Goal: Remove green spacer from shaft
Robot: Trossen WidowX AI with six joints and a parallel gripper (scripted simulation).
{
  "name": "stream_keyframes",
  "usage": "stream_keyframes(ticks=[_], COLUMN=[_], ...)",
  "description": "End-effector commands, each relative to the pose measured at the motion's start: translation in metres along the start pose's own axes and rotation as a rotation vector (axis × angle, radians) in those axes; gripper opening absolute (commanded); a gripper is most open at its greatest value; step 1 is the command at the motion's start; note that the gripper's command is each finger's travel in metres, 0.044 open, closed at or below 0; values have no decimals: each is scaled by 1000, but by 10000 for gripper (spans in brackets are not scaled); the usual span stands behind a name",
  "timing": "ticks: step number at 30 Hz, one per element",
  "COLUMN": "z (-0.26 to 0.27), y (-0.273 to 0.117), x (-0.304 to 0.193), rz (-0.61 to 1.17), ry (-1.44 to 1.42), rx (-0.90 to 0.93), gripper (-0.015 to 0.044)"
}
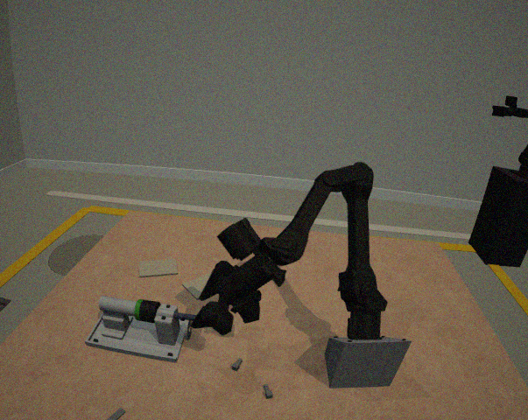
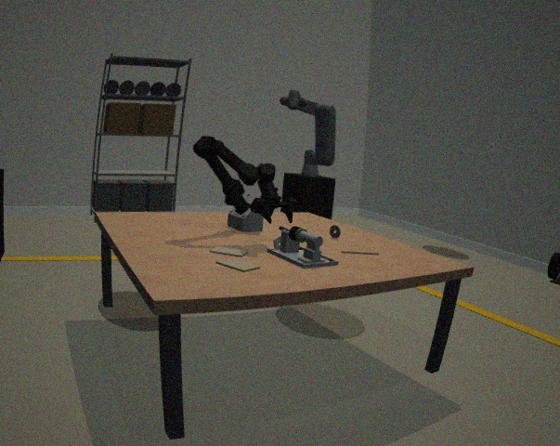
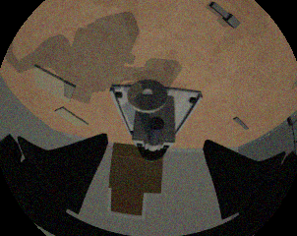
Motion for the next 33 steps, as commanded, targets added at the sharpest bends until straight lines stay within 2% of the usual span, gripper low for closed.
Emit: stream_keyframes(ticks=[1, 18, 33], z=[1, 1, 2], y=[2, 3, 25], x=[-1, -1, -2], rz=[-3, -3, -4], ry=[5, 5, 5], rx=[4, 4, 4], gripper=[440, 440, 440])
Point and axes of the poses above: the point midway between the two fingers, 35 mm back from their tips, its own y axis out along the fingers, its own z axis across the jaws, x = y × z, the point moved 3 cm from there along -y, back along the fingers, and after that the axes turned 15 degrees about -y, right-handed, at the moved point
